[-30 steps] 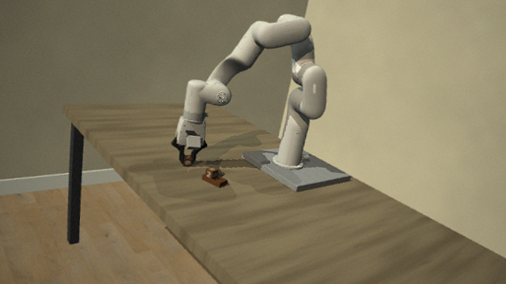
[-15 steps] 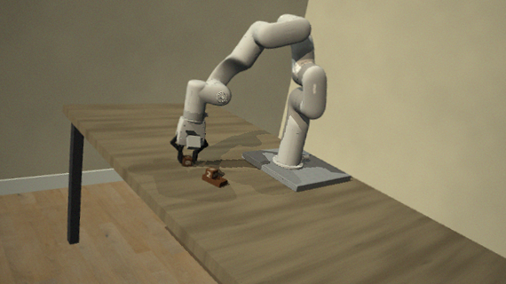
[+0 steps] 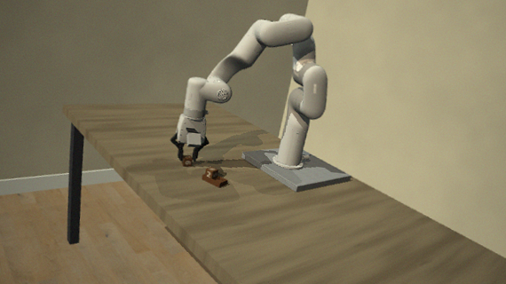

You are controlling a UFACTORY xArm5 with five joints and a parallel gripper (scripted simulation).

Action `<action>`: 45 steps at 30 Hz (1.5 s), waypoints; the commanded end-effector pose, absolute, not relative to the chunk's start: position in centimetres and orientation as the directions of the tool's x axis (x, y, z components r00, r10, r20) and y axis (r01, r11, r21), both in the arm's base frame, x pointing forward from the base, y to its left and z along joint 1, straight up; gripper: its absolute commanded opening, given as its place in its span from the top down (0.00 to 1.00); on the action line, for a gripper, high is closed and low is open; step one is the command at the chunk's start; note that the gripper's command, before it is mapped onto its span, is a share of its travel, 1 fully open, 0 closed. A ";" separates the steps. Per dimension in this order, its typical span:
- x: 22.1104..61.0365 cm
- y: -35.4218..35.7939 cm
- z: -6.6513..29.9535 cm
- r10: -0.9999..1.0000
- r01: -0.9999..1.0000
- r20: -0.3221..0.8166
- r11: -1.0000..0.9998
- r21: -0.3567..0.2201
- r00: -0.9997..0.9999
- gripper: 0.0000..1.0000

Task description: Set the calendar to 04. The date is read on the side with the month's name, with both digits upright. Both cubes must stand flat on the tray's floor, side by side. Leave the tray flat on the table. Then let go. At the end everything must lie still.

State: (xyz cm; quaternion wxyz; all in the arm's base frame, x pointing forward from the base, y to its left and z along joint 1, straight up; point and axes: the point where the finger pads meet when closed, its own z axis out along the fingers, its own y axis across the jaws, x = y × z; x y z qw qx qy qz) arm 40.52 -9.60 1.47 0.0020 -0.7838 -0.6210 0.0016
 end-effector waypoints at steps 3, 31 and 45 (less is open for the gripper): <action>40.7 -9.7 4.6 0.973 0.973 0.000 -0.229 -0.001 0.229 0.51; 40.7 -9.7 9.6 0.973 0.973 0.000 -0.229 -0.001 0.229 0.00; 40.7 -9.7 9.6 0.973 0.973 0.000 -0.231 -0.001 0.231 0.00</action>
